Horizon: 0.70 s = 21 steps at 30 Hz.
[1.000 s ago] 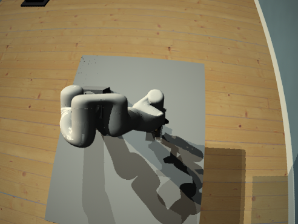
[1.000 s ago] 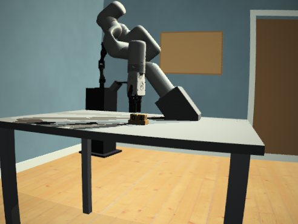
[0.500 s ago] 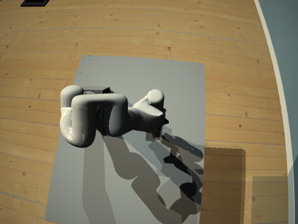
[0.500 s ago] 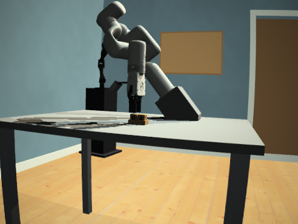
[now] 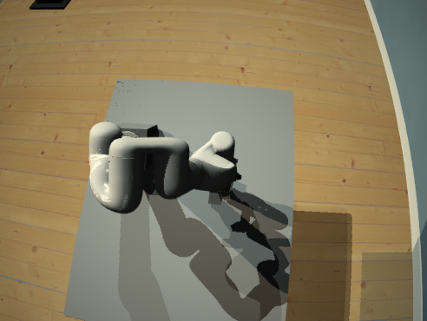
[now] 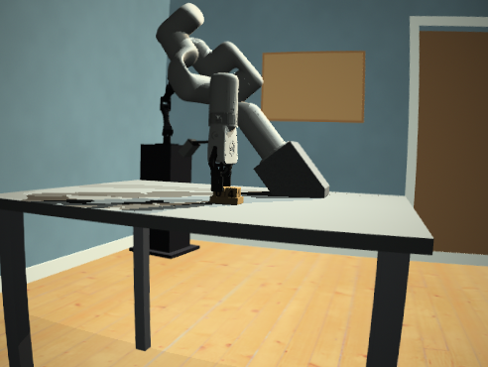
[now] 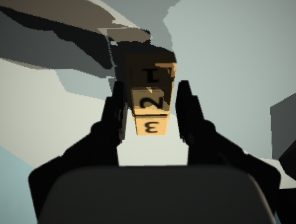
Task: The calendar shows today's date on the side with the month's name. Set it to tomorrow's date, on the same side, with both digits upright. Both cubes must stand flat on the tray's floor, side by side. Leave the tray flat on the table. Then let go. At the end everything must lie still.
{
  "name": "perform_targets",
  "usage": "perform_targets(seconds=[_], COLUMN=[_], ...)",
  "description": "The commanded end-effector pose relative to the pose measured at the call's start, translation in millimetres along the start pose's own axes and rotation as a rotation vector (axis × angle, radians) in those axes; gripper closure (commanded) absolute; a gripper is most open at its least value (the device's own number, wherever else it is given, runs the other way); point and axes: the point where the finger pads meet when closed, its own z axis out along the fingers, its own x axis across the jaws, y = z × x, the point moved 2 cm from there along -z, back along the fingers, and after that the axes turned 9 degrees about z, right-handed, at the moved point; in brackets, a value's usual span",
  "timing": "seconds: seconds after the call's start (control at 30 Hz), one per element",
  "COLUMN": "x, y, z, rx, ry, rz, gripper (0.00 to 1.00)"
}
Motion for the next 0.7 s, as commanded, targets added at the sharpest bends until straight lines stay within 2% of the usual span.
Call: perform_targets(seconds=[0.0, 0.67], x=[-1.4, -1.4], y=[0.3, 0.3], z=[3.2, 9.1], rx=[-0.001, -0.001], ry=[-0.004, -0.004], rz=[0.001, 0.001], gripper=[0.51, 0.51])
